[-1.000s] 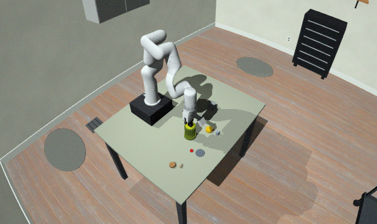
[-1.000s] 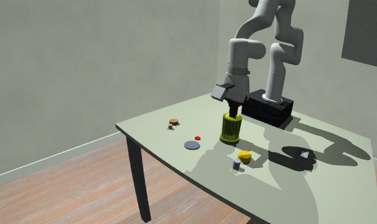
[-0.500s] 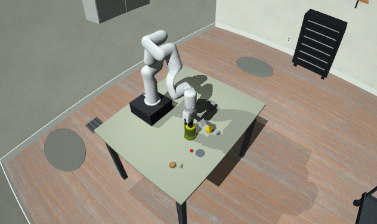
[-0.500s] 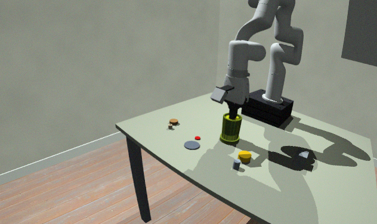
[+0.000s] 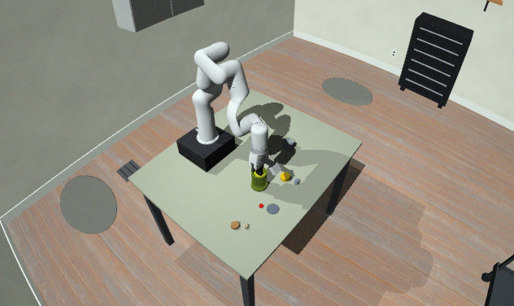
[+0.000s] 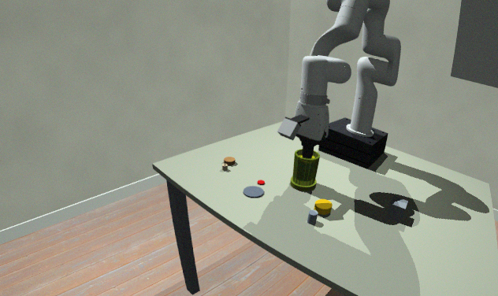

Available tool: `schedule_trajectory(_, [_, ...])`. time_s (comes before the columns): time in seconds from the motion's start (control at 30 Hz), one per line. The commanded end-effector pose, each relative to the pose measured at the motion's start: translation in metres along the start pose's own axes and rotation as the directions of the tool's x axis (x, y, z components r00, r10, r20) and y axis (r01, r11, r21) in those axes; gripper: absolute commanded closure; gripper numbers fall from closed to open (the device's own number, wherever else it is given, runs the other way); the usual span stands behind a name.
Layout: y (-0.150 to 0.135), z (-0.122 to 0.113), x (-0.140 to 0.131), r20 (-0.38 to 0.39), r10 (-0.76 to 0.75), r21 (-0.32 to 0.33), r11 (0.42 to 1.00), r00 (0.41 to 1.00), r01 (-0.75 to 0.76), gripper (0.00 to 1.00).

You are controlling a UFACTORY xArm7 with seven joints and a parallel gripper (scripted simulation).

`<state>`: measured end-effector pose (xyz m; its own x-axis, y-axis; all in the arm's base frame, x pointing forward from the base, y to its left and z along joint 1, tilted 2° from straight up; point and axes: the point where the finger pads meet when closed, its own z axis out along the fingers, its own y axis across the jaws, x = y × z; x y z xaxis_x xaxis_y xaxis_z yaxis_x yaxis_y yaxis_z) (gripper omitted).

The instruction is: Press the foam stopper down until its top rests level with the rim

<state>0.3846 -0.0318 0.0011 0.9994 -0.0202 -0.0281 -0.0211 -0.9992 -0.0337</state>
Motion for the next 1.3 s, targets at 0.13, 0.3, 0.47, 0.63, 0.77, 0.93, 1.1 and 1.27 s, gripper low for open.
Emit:
schedule_trajectory(0.13, [-0.0001, 0.0014, 0.0014, -0.003, 0.0, 0.0, 1.0, 1.0, 0.0, 1.0])
schedule_trajectory(0.3, [-0.0001, 0.0027, 0.0014, -0.003, 0.0, 0.0, 1.0, 1.0, 0.0, 1.0])
schedule_trajectory(0.47, [-0.0001, 0.0035, 0.0014, -0.003, 0.0, 0.0, 1.0, 1.0, 0.0, 1.0])
schedule_trajectory(0.63, [-0.0001, 0.0038, 0.0014, -0.003, 0.0, 0.0, 1.0, 1.0, 0.0, 1.0])
schedule_trajectory(0.77, [-0.0001, 0.004, 0.0014, -0.003, 0.0, 0.0, 1.0, 1.0, 0.0, 1.0])
schedule_trajectory(0.93, [-0.0001, 0.0041, 0.0014, -0.003, 0.0, 0.0, 1.0, 1.0, 0.0, 1.0])
schedule_trajectory(1.1, [-0.0001, 0.0041, 0.0014, -0.003, 0.0, 0.0, 1.0, 1.0, 0.0, 1.0])
schedule_trajectory(1.27, [-0.0001, 0.0041, 0.0014, -0.003, 0.0, 0.0, 1.0, 1.0, 0.0, 1.0])
